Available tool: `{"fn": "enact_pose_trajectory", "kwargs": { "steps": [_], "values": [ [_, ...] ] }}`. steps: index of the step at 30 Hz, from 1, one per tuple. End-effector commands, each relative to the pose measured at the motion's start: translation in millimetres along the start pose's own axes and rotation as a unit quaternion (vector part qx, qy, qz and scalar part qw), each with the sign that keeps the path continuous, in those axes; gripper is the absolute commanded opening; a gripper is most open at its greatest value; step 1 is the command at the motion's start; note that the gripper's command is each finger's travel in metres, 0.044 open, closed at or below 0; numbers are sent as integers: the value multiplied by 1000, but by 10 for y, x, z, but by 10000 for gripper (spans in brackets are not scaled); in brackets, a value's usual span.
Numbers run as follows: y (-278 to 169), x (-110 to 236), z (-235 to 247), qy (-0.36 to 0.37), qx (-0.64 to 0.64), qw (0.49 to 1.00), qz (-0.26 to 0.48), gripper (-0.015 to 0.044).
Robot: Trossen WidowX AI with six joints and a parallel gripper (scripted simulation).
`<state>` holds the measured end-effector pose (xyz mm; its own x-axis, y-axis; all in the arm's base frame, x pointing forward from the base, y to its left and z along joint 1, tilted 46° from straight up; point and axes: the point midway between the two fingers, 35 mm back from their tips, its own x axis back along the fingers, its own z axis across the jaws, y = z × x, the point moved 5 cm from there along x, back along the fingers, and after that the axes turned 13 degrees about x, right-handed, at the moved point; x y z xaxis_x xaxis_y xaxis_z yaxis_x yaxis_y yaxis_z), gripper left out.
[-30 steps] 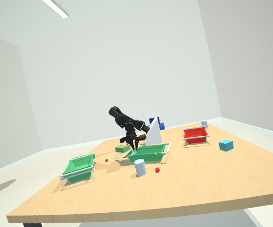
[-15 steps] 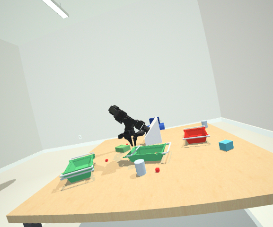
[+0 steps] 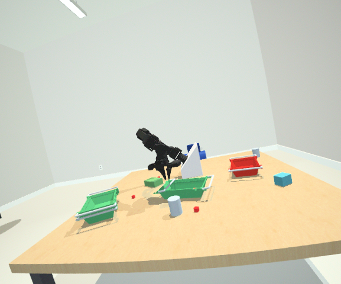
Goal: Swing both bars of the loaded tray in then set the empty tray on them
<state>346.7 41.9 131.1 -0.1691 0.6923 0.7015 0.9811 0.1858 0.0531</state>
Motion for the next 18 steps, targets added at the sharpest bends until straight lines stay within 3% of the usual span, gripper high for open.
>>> {"fn": "enact_pose_trajectory", "kwargs": {
  "steps": [1,6,13,14,18],
  "values": [
    [1,-4,5,0,2,1000,0,86],
    [18,119,10,1,2,1000,0,86],
    [3,862,9,2,1,1000,1,86],
    [26,559,24,0,5,1000,4,86],
    [165,516,289,6,11,1000,7,86]
  ]
}}
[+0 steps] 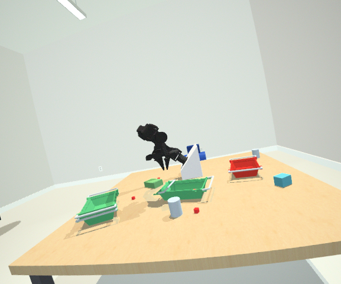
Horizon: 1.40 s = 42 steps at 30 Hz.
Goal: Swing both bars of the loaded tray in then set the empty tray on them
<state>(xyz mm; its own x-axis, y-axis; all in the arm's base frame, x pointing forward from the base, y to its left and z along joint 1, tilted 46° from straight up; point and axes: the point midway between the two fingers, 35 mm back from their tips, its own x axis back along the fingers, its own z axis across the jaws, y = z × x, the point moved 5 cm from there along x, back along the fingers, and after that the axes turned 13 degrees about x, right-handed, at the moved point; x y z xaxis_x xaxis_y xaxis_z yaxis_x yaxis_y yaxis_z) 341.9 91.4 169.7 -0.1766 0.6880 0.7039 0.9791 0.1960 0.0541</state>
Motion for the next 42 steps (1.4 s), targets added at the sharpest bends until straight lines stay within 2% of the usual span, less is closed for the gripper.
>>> {"fn": "enact_pose_trajectory", "kwargs": {
  "steps": [1,13,17,28,42],
  "values": [
    [156,-130,338,6,11,1000,12,86],
    [509,-465,1956,16,1,1000,7,86],
    [503,-561,2284,3,-9,1000,2,86],
    [505,-609,2304,3,-9,1000,2,86],
    [501,-1164,2301,1,-10,1000,2,86]
  ]
}}
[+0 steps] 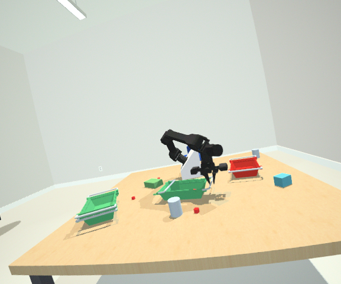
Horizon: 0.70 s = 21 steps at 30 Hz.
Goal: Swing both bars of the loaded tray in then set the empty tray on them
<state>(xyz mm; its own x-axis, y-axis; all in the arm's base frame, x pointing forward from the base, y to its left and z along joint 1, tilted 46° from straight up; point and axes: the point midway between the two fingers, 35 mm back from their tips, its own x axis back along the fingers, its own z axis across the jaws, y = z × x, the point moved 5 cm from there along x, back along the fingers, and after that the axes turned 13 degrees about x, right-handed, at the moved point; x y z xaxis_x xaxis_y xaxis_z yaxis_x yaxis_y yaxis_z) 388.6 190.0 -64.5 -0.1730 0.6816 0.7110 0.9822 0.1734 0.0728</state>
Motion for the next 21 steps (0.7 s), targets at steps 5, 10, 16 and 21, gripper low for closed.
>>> {"fn": "enact_pose_trajectory", "kwargs": {
  "steps": [5,10,16,21],
  "values": [
    [-25,-85,-18,-4,5,1000,0,86],
    [-48,109,-116,-4,5,1000,0,86],
    [-79,211,-256,-4,6,1000,1,86],
    [-111,232,-400,-4,6,1000,1,86]
  ]
}}
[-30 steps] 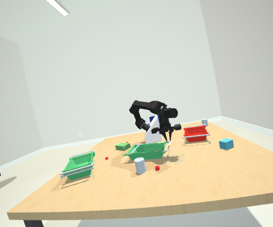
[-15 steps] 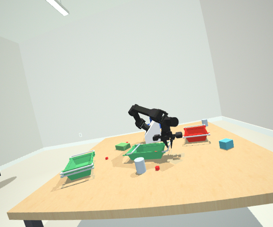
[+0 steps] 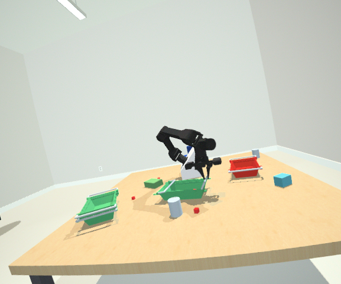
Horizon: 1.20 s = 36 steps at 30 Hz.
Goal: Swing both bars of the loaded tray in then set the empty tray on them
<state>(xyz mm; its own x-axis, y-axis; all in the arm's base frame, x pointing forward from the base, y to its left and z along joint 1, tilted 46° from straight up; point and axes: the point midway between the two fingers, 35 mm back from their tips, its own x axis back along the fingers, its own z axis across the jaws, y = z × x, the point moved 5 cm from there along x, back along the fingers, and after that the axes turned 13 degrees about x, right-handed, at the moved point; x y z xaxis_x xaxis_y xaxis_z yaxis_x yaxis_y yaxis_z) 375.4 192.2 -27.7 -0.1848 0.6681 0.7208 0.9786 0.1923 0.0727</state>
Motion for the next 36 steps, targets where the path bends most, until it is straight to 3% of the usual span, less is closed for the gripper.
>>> {"fn": "enact_pose_trajectory", "kwargs": {
  "steps": [1,13,23,36],
  "values": [
    [-22,-67,-199,-12,-1,1000,8,86],
    [-95,-272,-501,-13,-1,1000,8,86],
    [-70,147,-451,-12,-1,1000,8,86],
    [-83,83,-447,-15,5,1000,7,86]
  ]
}}
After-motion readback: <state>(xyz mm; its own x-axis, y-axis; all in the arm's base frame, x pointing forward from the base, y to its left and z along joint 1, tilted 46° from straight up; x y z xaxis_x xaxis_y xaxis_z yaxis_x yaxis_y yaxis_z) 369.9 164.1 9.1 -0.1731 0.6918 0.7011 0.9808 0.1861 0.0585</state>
